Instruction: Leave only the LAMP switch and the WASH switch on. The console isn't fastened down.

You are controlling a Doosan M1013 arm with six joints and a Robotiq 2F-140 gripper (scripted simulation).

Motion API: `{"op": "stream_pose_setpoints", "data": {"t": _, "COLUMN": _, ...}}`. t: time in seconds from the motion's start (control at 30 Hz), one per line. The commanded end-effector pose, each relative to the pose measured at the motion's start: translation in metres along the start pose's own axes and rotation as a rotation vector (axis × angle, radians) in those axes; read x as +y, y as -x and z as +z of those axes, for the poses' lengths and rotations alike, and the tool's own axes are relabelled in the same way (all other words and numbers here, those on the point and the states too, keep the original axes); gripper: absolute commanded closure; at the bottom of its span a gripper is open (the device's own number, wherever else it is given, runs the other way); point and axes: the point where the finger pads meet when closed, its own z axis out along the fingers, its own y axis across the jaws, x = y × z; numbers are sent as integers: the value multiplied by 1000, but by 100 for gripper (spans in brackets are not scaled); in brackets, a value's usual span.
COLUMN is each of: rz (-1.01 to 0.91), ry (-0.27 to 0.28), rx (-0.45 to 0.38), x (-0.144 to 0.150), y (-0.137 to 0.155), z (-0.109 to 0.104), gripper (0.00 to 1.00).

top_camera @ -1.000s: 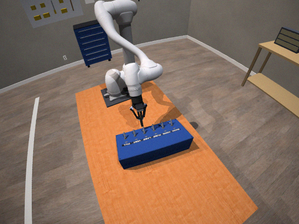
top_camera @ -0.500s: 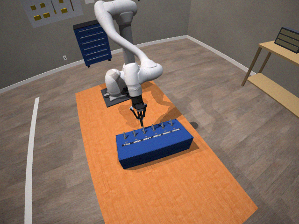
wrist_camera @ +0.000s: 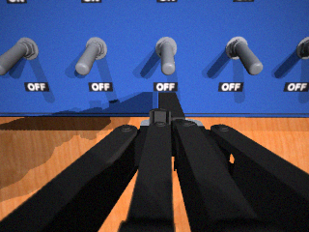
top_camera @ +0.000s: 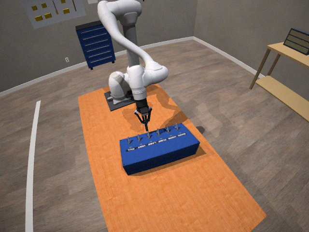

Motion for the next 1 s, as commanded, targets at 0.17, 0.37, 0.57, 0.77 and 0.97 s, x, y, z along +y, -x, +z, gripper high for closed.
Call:
{"op": "stream_pose_setpoints", "data": {"t": 0.17, "rz": 1, "ry": 0, "rx": 1, "x": 0, "y": -3, "z": 0, "gripper": 90}}
{"op": "stream_pose_setpoints", "data": {"t": 0.37, "rz": 1, "ry": 0, "rx": 1, "x": 0, "y": -6, "z": 0, "gripper": 90}}
{"op": "stream_pose_setpoints", "data": {"t": 0.57, "rz": 1, "ry": 0, "rx": 1, "x": 0, "y": -11, "z": 0, "gripper": 90}}
{"op": "stream_pose_setpoints", "data": {"t": 0.77, "rz": 1, "ry": 0, "rx": 1, "x": 0, "y": -15, "z": 0, "gripper": 90}}
{"op": "stream_pose_setpoints", "data": {"t": 0.97, "rz": 1, "ry": 0, "rx": 1, "x": 0, "y": -20, "z": 0, "gripper": 90}}
